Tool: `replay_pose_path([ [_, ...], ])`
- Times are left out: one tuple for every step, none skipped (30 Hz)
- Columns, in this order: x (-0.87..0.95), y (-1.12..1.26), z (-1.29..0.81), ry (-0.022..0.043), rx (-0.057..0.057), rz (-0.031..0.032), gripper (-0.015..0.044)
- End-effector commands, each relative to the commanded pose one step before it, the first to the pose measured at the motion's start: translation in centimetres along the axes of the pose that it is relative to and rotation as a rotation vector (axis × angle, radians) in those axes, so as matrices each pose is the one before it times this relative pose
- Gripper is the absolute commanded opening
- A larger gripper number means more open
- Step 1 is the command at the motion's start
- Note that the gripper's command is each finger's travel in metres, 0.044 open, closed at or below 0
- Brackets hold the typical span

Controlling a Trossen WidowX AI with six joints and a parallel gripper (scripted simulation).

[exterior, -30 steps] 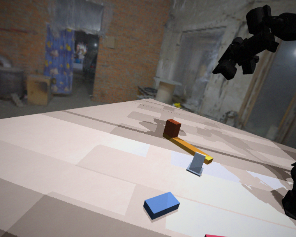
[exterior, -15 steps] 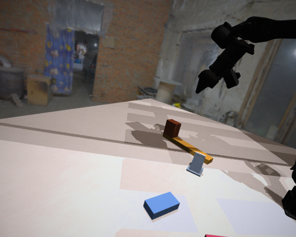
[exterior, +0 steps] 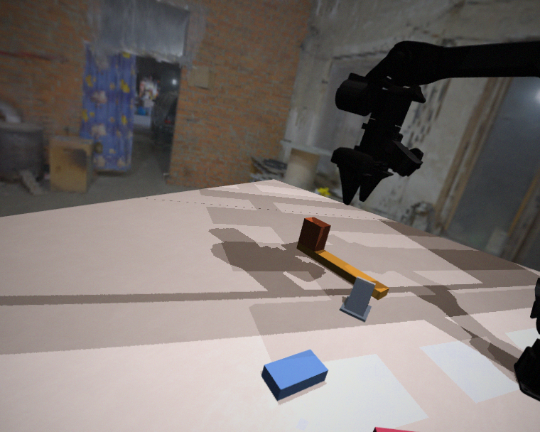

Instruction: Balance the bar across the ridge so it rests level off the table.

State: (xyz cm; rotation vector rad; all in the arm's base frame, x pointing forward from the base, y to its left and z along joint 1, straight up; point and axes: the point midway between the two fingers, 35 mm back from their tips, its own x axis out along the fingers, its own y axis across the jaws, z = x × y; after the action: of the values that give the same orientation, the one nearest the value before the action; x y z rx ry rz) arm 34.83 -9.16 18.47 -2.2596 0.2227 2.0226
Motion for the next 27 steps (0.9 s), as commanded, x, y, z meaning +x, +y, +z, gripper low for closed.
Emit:
replay_pose_path([
  [0.575, -1.181, 0.652, -0.07767, 0.0473, -0.01152, 0.0315],
  [0.0, 0.0, 0.0, 0.0, 0.0, 0.0, 0.0315],
  [0.0, 0.0, 0.0, 0.0, 0.0, 0.0, 0.0315],
  [0.0, 0.0, 0.0, 0.0, 0.0, 0.0, 0.0315],
  [0.0, 0.0, 0.0, 0.0, 0.0, 0.0, 0.0315],
  [0.112, -0.001, -0.021, 0.00002, 0.0, 0.0, 0.0315],
  [0.211, -0.002, -0.039, 0.00004, 0.0, 0.0, 0.0315],
  [0.314, -0.002, -0.055, 0.00005, 0.0, 0.0, 0.0315],
  [0.423, -0.003, -0.067, 0.00006, 0.0, 0.0, 0.0315],
  [0.538, -0.004, -0.076, 0.00007, 0.0, 0.0, 0.0315],
  [0.598, -0.004, -0.071, 0.00007, 0.0, 0.0, 0.0315],
  [0.632, -0.005, -0.06, 0.00006, 0.0, 0.0, 0.0315],
  [0.644, -0.005, -0.045, 0.00004, 0.0, 0.0, 0.0315],
  [0.648, -0.005, -0.03, 0.00003, 0.0, 0.0, 0.0315],
  [0.649, -0.005, -0.013, 0.00001, 0.0, 0.0, 0.0315],
  [0.65, -0.005, 0.003, 0.0, 0.0, 0.0, 0.0315],
  [0.649, -0.005, 0.019, -0.00002, 0.0, 0.0, 0.0315],
  [0.649, -0.005, 0.035, -0.00003, 0.0, 0.0, 0.0315],
  [0.648, -0.005, 0.051, -0.00005, 0.0, 0.0, 0.0315],
  [0.647, -0.005, 0.067, -0.00007, 0.0, 0.0, 0.0315],
  [0.645, -0.005, 0.083, -0.00008, 0.0, 0.0, 0.0315],
  [0.64, -0.005, 0.099, -0.0001, 0.0, 0.0, 0.0315],
  [0.506, -0.004, 0.09, -0.00009, 0.0, 0.0, 0.0315],
  [0.306, -0.002, 0.059, -0.00006, 0.0, 0.0, 0.0315],
  [0.102, -0.001, 0.021, -0.00002, 0.0, 0.0, 0.0315],
  [0.0, 0.0, 0.0, 0.0, 0.0, 0.0, 0.0315],
  [0.0, 0.0, 0.0, 0.0, 0.0, 0.0, 0.0315],
])
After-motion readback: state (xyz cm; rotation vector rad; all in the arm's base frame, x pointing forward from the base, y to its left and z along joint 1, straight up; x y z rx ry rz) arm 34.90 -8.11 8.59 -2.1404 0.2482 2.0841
